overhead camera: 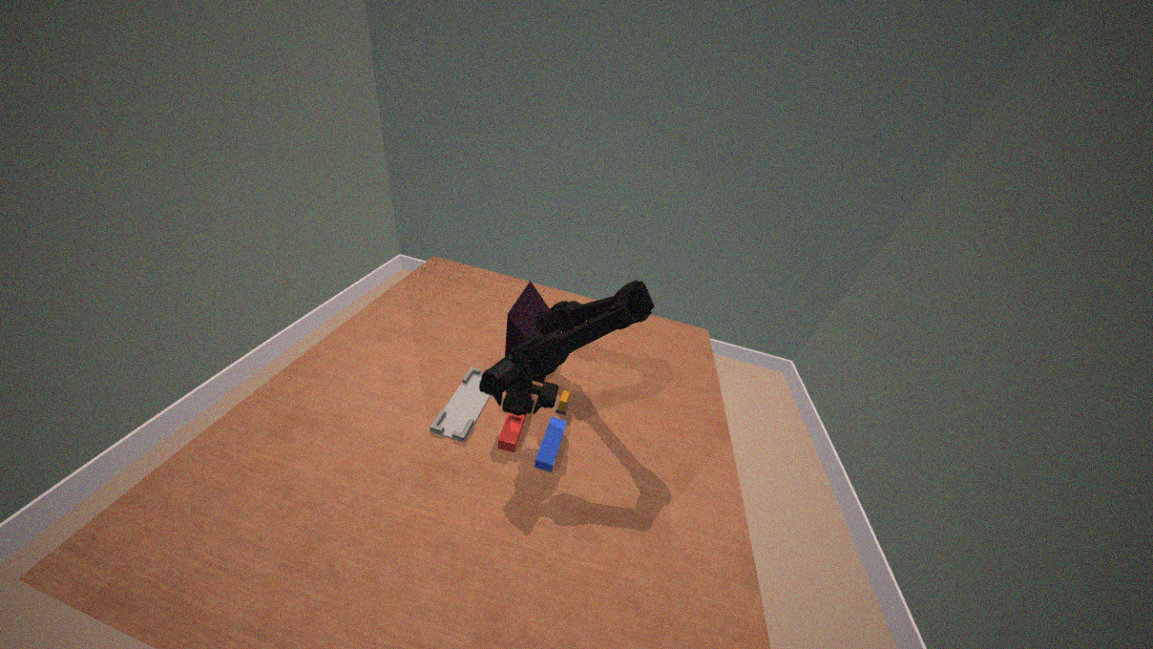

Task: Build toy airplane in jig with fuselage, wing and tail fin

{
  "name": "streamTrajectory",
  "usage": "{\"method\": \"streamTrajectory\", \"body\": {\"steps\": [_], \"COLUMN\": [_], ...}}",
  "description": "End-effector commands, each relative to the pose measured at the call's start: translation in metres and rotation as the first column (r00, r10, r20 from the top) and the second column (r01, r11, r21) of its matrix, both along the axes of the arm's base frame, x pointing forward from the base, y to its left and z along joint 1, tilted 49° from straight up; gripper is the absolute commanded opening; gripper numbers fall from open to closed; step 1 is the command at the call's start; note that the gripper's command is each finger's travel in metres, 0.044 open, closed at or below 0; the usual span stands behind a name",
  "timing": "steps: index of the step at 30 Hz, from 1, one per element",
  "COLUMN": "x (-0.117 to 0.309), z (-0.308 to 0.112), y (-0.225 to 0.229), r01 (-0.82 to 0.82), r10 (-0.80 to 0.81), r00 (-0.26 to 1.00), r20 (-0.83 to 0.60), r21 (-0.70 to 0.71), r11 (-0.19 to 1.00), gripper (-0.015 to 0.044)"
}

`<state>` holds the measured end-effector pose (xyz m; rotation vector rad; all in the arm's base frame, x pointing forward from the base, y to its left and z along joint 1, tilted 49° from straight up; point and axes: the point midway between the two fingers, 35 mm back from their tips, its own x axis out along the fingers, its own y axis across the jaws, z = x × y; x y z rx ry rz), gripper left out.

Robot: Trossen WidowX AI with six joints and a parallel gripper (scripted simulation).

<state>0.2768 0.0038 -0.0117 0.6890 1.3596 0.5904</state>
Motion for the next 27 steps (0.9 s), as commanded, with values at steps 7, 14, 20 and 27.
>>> {"method": "streamTrajectory", "body": {"steps": [7,14,20,27], "x": [0.0,0.002,0.003,0.004], "z": [-0.01,-0.018,-0.024,-0.031], "y": [0.011,0.019,0.027,0.035], "r01": [0.006,0.006,0.006,0.006], "r10": [-0.006,-0.006,-0.006,-0.006], "r00": [1.0,1.0,1.0,1.0], "r20": [-0.008,-0.008,-0.008,-0.008], "r21": [0.008,0.008,0.008,0.01], "r11": [1.0,1.0,1.0,1.0], "gripper": [0.044,0.044,0.044,0.044]}}
